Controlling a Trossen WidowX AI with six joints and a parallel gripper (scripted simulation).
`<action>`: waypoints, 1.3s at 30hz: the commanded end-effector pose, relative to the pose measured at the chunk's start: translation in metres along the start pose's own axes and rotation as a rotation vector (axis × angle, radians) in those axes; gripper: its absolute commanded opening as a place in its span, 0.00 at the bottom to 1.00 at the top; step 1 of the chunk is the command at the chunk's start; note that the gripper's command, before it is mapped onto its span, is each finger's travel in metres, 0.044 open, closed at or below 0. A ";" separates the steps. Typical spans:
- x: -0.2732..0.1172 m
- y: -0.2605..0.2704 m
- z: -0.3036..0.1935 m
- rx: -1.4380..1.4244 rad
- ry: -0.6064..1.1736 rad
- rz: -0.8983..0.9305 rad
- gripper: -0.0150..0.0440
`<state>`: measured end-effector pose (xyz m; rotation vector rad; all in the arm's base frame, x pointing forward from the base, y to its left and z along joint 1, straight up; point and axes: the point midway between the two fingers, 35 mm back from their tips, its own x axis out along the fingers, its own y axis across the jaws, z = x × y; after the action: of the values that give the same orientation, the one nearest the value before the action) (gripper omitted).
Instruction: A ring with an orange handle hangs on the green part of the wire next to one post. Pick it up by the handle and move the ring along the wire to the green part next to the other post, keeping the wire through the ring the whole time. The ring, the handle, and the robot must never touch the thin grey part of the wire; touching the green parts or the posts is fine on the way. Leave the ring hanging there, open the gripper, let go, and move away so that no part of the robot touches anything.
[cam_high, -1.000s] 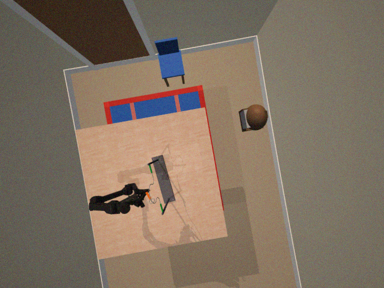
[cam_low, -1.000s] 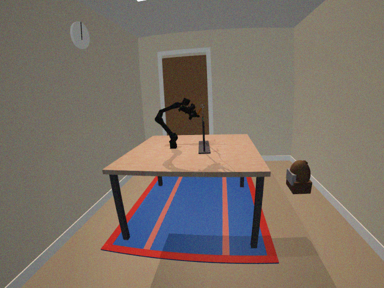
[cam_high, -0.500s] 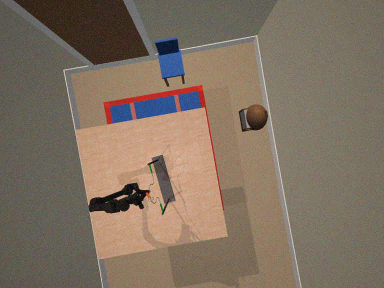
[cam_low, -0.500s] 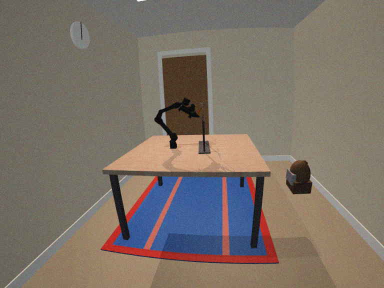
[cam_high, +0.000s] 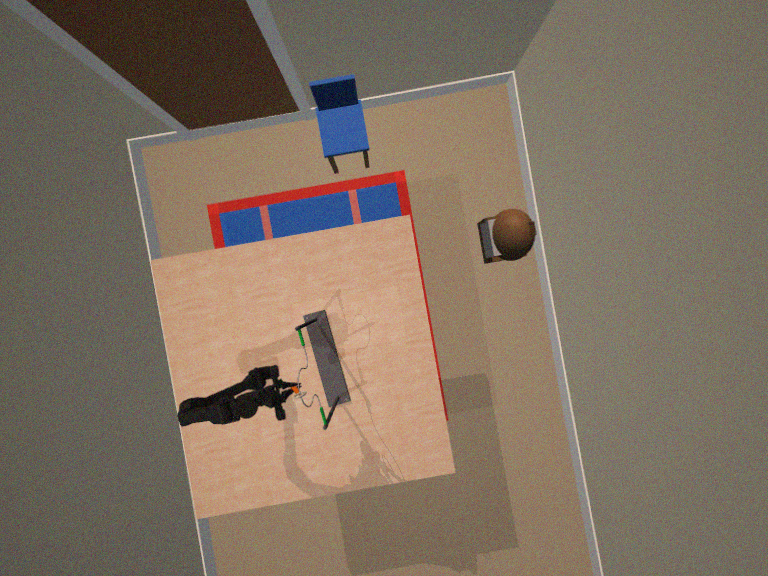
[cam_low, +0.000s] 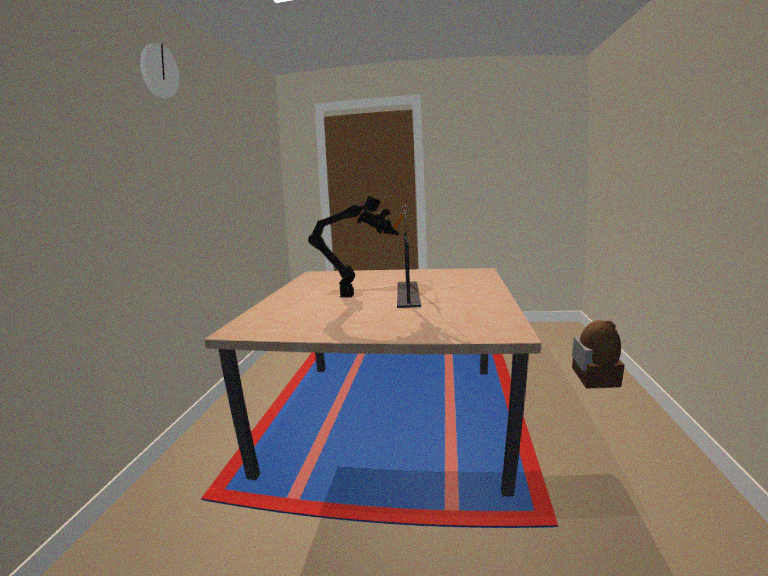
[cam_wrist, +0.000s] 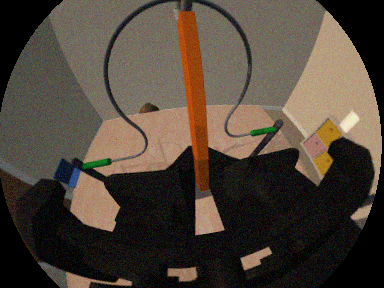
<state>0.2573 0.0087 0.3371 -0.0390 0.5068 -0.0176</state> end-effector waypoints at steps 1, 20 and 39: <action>0.001 -0.003 -0.001 -0.058 -0.006 -0.035 0.00; 0.001 -0.012 0.000 -0.301 -0.038 -0.177 0.00; 0.000 -0.021 0.004 -0.545 -0.070 -0.318 0.00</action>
<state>0.2597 -0.0102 0.3413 -0.6011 0.4251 -0.1726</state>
